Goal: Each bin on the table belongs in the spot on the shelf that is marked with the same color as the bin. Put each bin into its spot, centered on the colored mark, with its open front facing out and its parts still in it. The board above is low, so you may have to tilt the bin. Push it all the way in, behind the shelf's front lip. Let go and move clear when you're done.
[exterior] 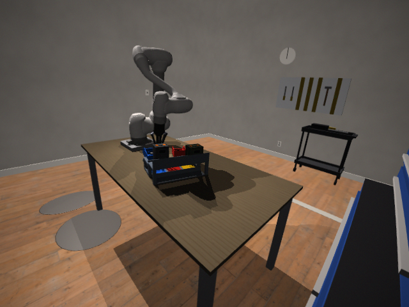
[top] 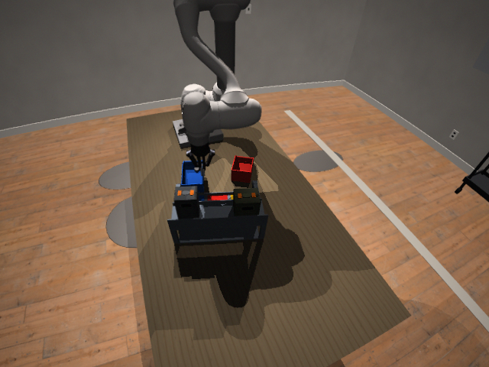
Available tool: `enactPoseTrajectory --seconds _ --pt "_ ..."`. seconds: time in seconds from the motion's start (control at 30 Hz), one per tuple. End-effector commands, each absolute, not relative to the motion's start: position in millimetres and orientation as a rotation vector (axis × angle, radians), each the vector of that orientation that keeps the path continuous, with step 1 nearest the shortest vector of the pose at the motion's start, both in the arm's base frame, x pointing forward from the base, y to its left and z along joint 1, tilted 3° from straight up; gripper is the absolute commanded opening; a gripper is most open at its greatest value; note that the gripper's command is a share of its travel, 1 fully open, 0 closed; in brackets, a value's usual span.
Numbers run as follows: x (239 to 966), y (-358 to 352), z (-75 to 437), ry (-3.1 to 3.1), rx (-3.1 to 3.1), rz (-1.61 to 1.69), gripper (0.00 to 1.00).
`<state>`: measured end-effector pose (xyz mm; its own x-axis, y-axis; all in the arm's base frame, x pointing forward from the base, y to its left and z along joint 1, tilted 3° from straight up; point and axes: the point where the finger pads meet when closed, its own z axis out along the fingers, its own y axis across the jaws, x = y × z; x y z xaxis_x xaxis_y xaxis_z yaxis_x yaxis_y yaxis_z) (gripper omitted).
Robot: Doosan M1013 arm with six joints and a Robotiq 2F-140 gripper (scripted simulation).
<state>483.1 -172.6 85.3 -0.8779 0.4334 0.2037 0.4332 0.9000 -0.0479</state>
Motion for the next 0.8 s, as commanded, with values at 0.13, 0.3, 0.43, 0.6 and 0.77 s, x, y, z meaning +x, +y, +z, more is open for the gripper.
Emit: enactPoseTrajectory --seconds 0.13,0.3,0.43,0.6,0.77 --pt "490.1 -176.0 85.5 -2.856 -0.659 0.001 0.1" --pt "495.4 -178.5 85.6 -2.856 -0.659 0.001 0.1" --pt "498.6 -180.1 85.6 -2.856 -0.659 0.001 0.1" --pt "503.1 -182.2 85.7 -2.856 -0.659 0.001 0.1" --pt "508.7 -184.9 85.8 -2.856 -0.659 0.001 0.1"
